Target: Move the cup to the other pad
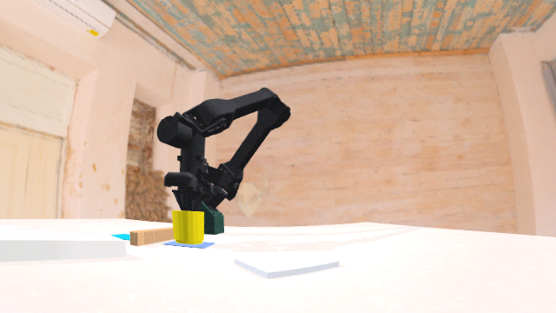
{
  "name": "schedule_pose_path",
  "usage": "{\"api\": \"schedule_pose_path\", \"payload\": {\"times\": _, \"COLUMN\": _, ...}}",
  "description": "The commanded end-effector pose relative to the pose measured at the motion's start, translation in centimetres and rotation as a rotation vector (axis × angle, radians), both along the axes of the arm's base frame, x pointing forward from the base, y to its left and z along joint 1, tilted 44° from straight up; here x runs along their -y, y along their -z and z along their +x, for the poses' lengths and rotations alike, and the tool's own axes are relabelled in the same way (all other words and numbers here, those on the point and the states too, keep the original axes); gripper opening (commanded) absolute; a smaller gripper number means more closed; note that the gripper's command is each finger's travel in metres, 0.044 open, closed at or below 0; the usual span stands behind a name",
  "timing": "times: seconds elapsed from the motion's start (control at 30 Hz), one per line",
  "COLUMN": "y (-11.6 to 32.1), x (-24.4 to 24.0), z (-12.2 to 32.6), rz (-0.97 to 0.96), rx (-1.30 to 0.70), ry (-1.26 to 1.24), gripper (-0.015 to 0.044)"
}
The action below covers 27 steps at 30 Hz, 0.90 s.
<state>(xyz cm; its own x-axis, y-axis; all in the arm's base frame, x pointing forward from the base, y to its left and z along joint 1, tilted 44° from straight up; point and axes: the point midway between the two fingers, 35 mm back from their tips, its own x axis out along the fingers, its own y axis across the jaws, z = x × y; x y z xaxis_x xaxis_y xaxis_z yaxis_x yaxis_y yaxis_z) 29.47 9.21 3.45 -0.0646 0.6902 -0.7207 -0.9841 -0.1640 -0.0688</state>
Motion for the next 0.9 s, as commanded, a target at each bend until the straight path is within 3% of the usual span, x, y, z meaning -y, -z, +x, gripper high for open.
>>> {"api": "schedule_pose_path", "payload": {"times": 0.0, "y": 0.55, "x": -0.63, "z": -0.25, "rz": 0.005, "rx": -0.008, "ry": 0.001, "gripper": 0.0167}}
{"api": "schedule_pose_path", "payload": {"times": 0.3, "y": 0.81, "x": -0.91, "z": -0.32, "rz": 0.006, "rx": -0.008, "ry": 0.001, "gripper": 0.0167}}
{"api": "schedule_pose_path", "payload": {"times": 0.87, "y": 0.72, "x": -0.76, "z": -0.24, "rz": 0.002, "rx": -0.003, "ry": -0.002, "gripper": 0.0053}}
